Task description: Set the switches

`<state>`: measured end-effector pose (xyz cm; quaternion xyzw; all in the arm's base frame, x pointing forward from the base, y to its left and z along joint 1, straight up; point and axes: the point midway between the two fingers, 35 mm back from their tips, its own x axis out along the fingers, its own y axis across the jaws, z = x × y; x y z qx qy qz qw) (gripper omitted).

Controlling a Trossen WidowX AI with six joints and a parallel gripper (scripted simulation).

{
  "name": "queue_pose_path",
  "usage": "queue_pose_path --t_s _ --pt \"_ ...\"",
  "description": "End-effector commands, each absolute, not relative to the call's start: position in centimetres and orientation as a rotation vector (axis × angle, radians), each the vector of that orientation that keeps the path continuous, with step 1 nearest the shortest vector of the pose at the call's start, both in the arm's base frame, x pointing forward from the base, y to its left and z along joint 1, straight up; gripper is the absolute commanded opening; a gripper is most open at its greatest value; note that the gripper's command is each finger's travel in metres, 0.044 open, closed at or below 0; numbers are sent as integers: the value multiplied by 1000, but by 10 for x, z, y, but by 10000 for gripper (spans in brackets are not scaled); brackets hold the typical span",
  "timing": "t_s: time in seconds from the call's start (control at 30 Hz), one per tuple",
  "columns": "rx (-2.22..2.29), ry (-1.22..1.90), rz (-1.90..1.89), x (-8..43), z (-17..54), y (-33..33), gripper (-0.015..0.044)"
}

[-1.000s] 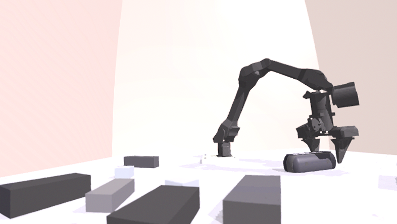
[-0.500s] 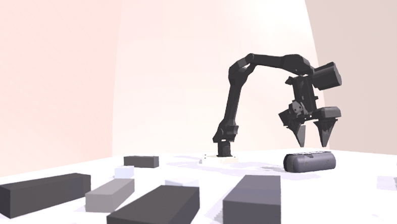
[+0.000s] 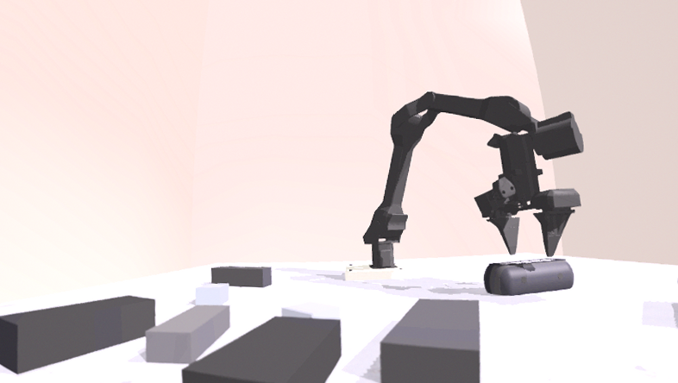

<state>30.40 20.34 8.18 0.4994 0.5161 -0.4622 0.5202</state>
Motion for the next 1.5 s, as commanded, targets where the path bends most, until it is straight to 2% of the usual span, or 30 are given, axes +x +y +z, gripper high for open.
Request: queue_pose_path --t_s 0.0,0.1,0.23,0.67,0.97,1.47 --pt "1189 1241 -1111 303 81 202 440" --pt "1189 1241 -1111 303 81 202 440" --pt "1088 1302 -1017 304 82 203 335" --pt "202 1612 -127 314 93 207 0" --pt "-392 1589 536 320 100 210 0" --pt "-1068 1252 1358 327 109 211 0"
